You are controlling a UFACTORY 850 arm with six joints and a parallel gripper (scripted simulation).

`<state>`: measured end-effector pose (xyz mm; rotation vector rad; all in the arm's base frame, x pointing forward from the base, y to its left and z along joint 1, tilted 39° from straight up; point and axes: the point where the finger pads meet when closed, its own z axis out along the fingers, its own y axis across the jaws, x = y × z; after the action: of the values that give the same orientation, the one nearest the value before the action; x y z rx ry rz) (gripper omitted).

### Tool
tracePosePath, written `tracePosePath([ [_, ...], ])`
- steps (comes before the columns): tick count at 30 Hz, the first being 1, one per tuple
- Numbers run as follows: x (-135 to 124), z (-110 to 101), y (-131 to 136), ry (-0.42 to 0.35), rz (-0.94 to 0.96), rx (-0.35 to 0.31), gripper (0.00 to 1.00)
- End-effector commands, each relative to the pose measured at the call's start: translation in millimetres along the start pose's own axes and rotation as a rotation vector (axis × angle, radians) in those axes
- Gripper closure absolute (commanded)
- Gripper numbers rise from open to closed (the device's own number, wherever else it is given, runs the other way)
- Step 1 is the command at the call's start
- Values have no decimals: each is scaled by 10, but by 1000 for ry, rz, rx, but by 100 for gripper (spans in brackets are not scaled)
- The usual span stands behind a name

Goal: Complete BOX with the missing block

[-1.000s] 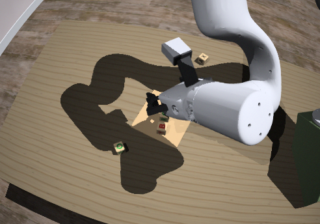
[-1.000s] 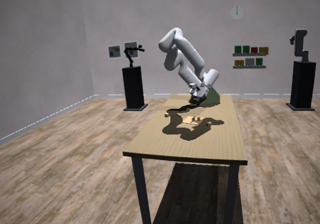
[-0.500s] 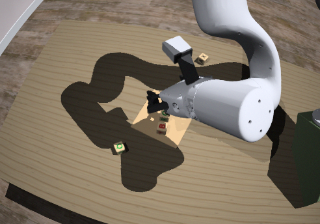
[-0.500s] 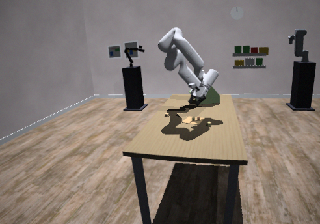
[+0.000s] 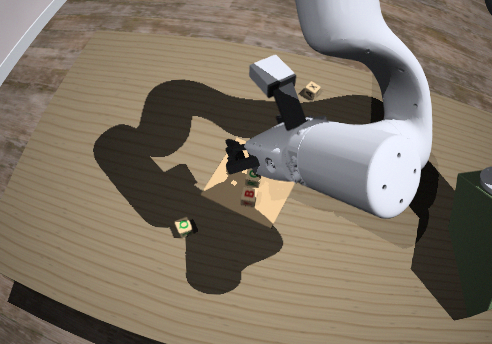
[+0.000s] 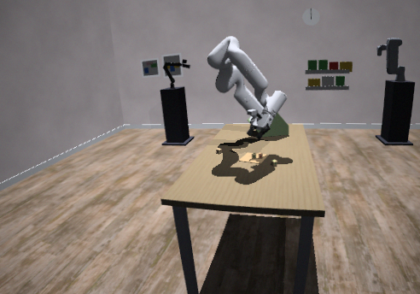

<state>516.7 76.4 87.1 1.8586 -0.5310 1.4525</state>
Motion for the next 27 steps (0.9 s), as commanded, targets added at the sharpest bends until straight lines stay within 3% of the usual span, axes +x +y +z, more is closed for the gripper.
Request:
tracePosePath([
  [1, 6, -3, -5, 1, 1, 1, 0],
  [16, 13, 6, 5, 1, 1, 1, 0],
  [18, 137, 161, 195, 3, -1, 0, 0],
  [19, 259, 314, 413, 5, -3, -1, 0],
  [22, 284, 346, 463, 6, -3, -1, 0],
  [23, 391, 479, 693, 7, -4, -2, 0],
  [27, 505, 617, 988, 8, -5, -2, 0],
])
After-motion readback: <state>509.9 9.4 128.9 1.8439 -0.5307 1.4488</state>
